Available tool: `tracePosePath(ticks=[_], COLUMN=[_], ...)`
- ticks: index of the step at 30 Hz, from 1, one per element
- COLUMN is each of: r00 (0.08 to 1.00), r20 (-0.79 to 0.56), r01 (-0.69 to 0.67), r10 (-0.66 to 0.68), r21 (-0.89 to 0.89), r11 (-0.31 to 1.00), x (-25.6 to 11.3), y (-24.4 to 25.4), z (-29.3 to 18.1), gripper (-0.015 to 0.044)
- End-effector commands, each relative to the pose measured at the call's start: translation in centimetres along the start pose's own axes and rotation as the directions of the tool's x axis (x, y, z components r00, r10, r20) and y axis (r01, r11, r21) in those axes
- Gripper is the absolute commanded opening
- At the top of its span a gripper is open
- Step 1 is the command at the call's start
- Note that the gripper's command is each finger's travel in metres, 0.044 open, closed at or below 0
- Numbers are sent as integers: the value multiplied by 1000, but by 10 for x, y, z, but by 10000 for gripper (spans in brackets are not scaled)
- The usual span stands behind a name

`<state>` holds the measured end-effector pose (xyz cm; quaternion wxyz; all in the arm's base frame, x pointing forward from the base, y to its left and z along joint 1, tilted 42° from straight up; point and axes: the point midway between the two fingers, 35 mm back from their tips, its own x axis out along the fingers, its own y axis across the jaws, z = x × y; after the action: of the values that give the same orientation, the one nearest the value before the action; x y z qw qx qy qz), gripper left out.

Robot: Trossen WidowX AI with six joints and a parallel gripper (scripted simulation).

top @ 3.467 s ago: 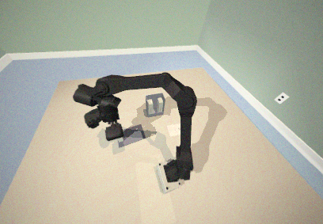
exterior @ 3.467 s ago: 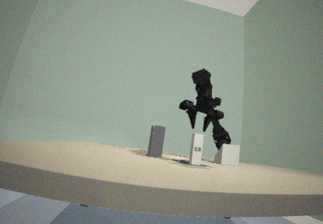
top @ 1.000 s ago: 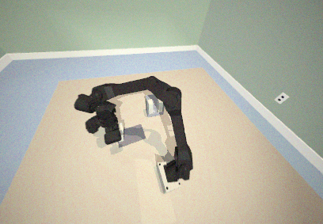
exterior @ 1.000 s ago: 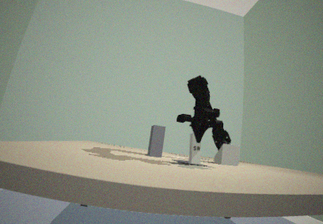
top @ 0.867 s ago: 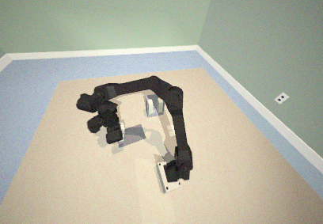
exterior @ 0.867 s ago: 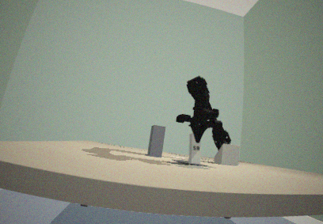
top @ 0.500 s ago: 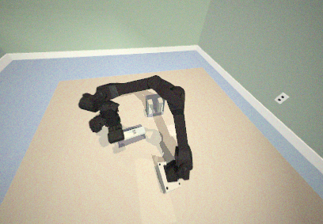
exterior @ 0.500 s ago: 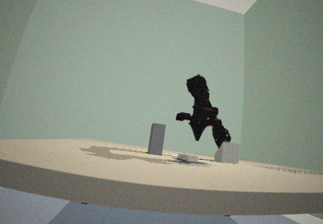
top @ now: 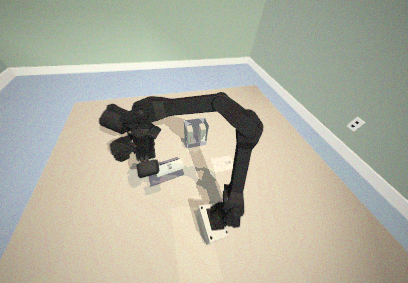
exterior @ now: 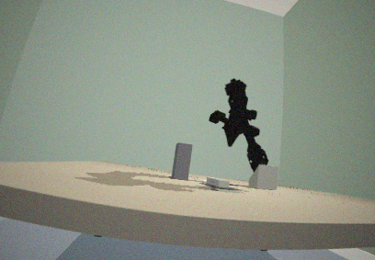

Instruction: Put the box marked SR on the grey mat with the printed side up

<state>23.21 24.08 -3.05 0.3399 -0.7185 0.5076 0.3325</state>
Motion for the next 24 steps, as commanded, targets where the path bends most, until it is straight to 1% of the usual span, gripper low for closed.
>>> tracePosePath(ticks=[1,20,24], r00=[1000,1000,1000], r20=[0,0,0], r01=[0,0,0], r10=[0,0,0], r21=[0,0,0], r11=[1000,1000,1000], x=[0,0,-8], y=[0,0,-2], z=[0,0,2], gripper=[0,0,105])
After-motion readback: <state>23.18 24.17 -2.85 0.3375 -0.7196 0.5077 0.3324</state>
